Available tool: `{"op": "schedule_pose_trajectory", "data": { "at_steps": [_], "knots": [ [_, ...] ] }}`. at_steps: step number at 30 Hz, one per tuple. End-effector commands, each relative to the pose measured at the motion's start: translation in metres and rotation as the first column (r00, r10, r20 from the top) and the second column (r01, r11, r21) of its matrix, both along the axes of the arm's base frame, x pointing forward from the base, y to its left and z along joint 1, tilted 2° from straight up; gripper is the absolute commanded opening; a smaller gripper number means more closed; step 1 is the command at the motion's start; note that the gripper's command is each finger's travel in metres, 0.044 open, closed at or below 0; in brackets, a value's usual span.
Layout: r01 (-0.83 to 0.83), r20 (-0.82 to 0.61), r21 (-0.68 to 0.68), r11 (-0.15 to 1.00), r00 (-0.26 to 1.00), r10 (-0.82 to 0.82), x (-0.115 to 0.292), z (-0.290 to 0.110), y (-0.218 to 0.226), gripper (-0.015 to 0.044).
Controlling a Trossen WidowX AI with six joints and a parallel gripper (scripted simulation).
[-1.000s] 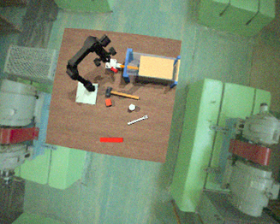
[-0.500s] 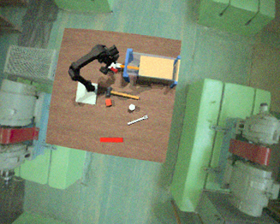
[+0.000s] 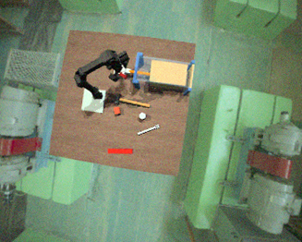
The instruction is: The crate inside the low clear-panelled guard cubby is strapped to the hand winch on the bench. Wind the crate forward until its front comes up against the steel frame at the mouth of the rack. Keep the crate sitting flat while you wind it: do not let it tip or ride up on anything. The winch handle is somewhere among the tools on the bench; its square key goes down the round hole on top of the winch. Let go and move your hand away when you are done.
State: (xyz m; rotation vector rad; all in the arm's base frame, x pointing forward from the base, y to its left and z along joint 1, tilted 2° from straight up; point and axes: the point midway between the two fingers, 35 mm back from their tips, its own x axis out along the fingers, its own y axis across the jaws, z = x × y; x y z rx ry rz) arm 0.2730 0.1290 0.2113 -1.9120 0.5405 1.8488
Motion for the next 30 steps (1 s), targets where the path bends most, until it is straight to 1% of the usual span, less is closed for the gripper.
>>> {"op": "schedule_pose_trajectory", "data": {
  "at_steps": [1,30],
  "knots": [
    [-0.005,-0.009,-0.001,1.000,1.000,0.005,0.000,-0.007,0.000,0.0440],
    [-0.005,-0.032,-0.013,1.000,0.999,0.004,0.001,-0.054,0.001,0.0440]
  ]
}}
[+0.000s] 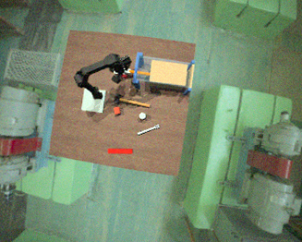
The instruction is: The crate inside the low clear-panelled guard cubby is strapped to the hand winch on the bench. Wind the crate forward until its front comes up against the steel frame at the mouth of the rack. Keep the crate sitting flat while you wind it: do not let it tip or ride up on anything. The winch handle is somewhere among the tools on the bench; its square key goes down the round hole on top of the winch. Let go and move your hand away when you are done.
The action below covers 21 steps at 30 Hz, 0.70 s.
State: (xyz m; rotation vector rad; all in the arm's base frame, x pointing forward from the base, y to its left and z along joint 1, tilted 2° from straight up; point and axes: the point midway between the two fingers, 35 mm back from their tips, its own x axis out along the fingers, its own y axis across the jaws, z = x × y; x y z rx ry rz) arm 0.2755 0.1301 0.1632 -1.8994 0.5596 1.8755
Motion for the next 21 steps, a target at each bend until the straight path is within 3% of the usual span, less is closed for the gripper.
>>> {"op": "schedule_pose_trajectory", "data": {
  "at_steps": [1,19,21],
  "knots": [
    [-0.004,-0.008,-0.002,1.000,1.000,0.004,-0.001,-0.008,0.000,0.0440],
    [-0.004,-0.020,-0.008,1.000,1.000,0.004,-0.004,-0.032,-0.001,0.0440],
    [0.000,-0.016,-0.007,1.000,1.000,0.000,-0.003,-0.029,-0.001,0.0387]
  ]
}}
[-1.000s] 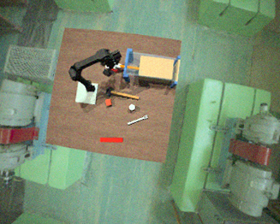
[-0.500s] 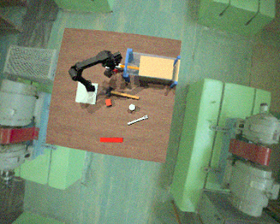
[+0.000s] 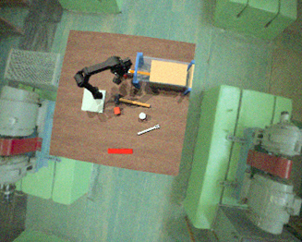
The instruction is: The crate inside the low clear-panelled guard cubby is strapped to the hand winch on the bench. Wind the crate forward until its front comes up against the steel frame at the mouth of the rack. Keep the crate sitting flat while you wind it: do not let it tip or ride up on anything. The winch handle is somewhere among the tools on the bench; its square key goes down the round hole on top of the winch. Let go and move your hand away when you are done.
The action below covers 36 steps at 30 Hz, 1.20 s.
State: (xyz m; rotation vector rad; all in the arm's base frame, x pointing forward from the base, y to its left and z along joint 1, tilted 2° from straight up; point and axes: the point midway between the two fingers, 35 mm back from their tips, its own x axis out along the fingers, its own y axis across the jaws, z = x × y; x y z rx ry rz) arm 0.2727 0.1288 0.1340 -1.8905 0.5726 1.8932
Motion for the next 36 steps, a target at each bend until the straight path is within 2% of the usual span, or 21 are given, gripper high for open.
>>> {"op": "schedule_pose_trajectory", "data": {
  "at_steps": [1,14,17,36],
  "knots": [
    [0.000,0.001,0.000,1.000,1.000,0.000,0.0001,0.0004,0.0000,0.0361],
    [0.000,0.001,0.000,1.000,1.000,0.000,0.0001,0.0004,0.0000,0.0020],
    [0.000,0.001,0.000,1.000,1.000,0.000,0.0001,0.0004,0.0000,0.0000],
    [-0.004,-0.004,0.000,1.000,1.000,0.004,0.0011,-0.0030,0.0009,0.0000]
  ]
}}
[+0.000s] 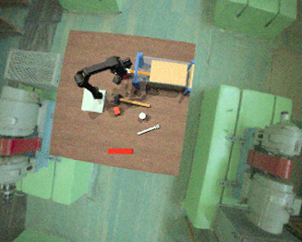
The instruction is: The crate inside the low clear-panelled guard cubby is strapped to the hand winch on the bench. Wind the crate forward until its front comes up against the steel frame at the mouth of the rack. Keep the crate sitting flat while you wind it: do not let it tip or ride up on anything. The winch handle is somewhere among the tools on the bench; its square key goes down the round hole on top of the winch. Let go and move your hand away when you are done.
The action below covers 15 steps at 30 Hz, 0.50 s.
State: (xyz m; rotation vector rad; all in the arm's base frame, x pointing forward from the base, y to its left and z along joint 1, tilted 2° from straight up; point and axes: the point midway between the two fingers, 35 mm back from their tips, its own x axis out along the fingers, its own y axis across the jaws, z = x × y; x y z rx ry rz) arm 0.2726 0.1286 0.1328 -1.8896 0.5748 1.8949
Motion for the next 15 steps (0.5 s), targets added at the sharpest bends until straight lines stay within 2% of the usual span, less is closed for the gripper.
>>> {"op": "schedule_pose_trajectory", "data": {
  "at_steps": [1,15],
  "knots": [
    [-0.004,-0.002,0.001,1.000,1.000,0.004,0.002,-0.002,0.002,0.0000],
    [-0.004,-0.001,0.001,1.000,1.000,0.004,0.013,-0.002,0.008,0.0000]
  ]
}}
